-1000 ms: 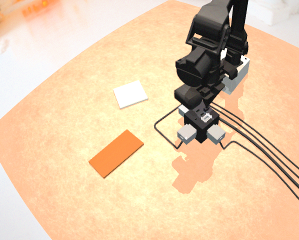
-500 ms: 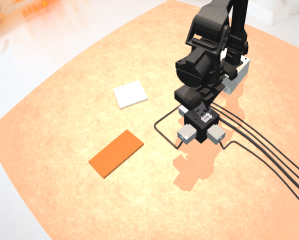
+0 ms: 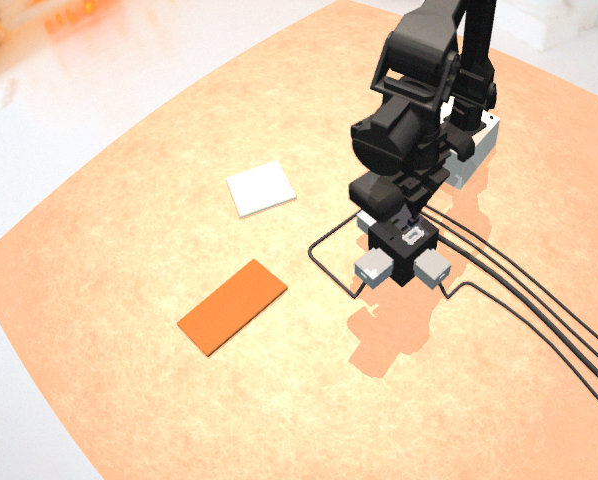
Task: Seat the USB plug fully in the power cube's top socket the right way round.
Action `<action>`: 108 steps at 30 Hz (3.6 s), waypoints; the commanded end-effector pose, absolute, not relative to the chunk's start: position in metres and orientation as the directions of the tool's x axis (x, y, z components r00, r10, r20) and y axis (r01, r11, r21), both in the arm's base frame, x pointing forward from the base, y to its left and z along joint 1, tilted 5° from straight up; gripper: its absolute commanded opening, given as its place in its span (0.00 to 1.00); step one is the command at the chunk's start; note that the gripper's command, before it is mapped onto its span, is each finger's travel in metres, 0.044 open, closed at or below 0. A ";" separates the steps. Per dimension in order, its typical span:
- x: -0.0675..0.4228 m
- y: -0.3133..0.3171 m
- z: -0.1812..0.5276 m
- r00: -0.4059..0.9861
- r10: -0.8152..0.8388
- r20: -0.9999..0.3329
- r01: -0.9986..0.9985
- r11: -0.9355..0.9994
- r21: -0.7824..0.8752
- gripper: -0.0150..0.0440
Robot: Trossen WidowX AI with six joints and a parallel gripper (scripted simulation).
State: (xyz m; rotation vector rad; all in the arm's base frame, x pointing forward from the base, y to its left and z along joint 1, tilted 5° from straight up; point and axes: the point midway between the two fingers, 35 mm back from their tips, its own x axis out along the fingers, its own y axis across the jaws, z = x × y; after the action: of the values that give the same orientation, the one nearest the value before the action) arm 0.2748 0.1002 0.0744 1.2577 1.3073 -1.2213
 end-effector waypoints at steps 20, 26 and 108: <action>0.275 0.102 0.071 -0.056 0.104 -0.993 0.998 -0.005 -0.057 0.25; 0.276 0.103 0.071 -0.056 0.107 -0.993 0.998 -0.003 -0.056 0.25; 0.275 0.104 0.061 -0.055 0.114 -0.992 0.998 0.001 -0.056 0.25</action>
State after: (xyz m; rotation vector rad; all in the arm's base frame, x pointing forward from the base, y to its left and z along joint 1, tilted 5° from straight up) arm 0.2755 0.1029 0.0616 1.2661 1.3286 -1.1998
